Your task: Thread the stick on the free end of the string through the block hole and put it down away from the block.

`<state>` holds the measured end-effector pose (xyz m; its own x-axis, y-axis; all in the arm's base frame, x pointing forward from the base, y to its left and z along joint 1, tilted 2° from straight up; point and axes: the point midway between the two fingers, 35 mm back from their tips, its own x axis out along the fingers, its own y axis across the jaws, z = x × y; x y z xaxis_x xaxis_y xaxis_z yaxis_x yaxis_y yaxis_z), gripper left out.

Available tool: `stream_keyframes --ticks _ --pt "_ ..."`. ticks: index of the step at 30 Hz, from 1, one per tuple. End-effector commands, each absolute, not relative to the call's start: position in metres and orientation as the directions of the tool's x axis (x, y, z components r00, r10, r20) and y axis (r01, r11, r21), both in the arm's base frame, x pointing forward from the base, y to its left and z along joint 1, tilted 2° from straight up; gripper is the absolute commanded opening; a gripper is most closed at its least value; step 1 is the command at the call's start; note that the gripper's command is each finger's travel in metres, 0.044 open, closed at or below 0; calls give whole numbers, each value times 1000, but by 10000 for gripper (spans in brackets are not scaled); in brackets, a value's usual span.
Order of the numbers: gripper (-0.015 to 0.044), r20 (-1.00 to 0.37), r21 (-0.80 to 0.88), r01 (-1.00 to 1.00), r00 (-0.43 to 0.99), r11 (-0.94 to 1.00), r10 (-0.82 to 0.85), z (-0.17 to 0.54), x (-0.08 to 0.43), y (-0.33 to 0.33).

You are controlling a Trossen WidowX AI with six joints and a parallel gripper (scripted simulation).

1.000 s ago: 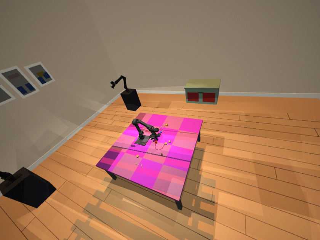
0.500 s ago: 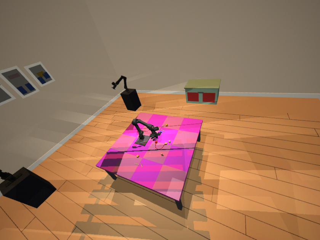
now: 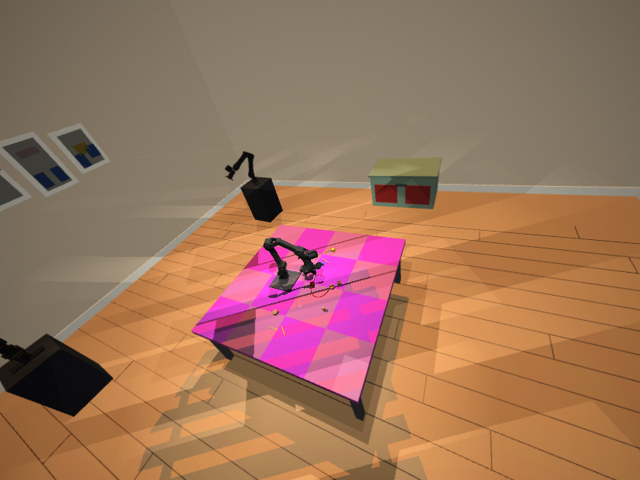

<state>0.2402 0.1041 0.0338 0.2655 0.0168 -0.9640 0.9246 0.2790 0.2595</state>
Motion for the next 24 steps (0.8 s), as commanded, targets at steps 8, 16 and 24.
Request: stream_keyframes --ticks 8,16,24 --pt "0 -963 262 925 268 277 15 33 234 116" --pt "0 -979 196 938 206 286 -3 33 235 121" --pt "0 -995 78 952 93 295 -37 28 237 128"
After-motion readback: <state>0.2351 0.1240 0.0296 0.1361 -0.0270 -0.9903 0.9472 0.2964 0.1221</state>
